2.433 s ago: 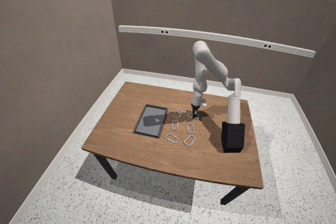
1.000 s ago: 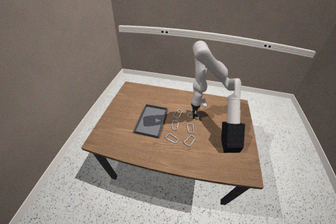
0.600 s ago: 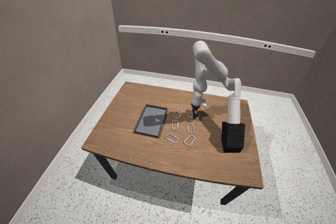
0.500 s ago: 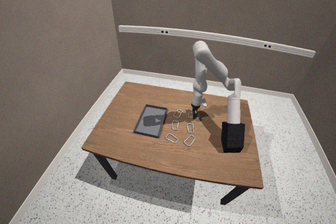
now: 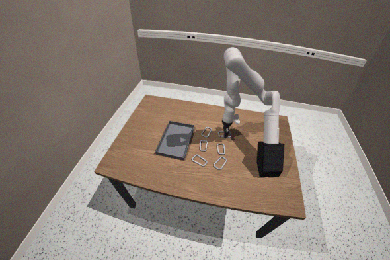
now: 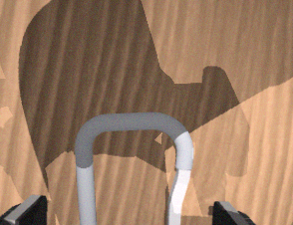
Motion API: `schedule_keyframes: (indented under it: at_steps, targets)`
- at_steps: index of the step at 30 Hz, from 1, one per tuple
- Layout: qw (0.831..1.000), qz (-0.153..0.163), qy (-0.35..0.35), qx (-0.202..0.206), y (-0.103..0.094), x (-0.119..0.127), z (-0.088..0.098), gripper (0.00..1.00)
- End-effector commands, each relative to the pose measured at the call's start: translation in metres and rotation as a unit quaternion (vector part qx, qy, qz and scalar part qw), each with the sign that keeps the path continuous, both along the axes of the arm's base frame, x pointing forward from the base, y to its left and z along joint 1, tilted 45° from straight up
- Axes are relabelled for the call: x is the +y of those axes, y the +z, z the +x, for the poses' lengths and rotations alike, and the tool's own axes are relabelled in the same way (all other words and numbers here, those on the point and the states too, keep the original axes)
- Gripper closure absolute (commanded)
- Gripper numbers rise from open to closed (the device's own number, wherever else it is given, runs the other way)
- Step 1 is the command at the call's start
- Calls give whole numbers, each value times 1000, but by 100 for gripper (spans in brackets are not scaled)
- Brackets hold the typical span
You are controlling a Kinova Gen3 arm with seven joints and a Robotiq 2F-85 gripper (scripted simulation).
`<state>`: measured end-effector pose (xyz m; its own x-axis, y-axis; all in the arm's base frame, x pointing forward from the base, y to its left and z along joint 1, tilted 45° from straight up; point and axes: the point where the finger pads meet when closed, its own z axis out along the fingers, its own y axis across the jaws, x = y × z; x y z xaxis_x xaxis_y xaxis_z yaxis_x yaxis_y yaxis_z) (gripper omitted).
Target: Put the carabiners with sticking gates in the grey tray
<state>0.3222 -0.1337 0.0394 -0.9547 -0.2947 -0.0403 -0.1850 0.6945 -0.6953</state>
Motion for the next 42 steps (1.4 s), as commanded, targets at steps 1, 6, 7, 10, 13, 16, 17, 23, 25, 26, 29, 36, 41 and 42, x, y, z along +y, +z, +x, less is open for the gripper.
schedule_keyframes:
  at_steps: [1, 6, 7, 10, 13, 16, 17, 23, 25, 26, 29, 36, 41, 42]
  targets:
    - [1000, 0, 0, 0, 0, 0, 0, 0]
    - [1000, 0, 0, 0, 0, 0, 0, 0]
    - [1000, 0, 0, 0, 0, 0, 0, 0]
    - [1000, 0, 0, 0, 0, 0, 0, 0]
    - [1000, 0, 0, 0, 0, 0, 0, 0]
    - [1000, 0, 0, 0, 0, 0, 0, 0]
    - [1000, 0, 0, 0, 0, 0, 0, 0]
    - [1000, 0, 0, 0, 0, 0, 0, 0]
    - [1000, 0, 0, 0, 0, 0, 0, 0]
    - [1000, 0, 0, 0, 0, 0, 0, 0]
    - [1000, 0, 0, 0, 0, 0, 0, 0]
    - [1000, -8, 0, 17, 44, 52, -16, 0]
    - [1000, -8, 0, 17, 50, 59, -19, 0]
    - [1000, -8, 0, 17, 53, 62, -19, 0]
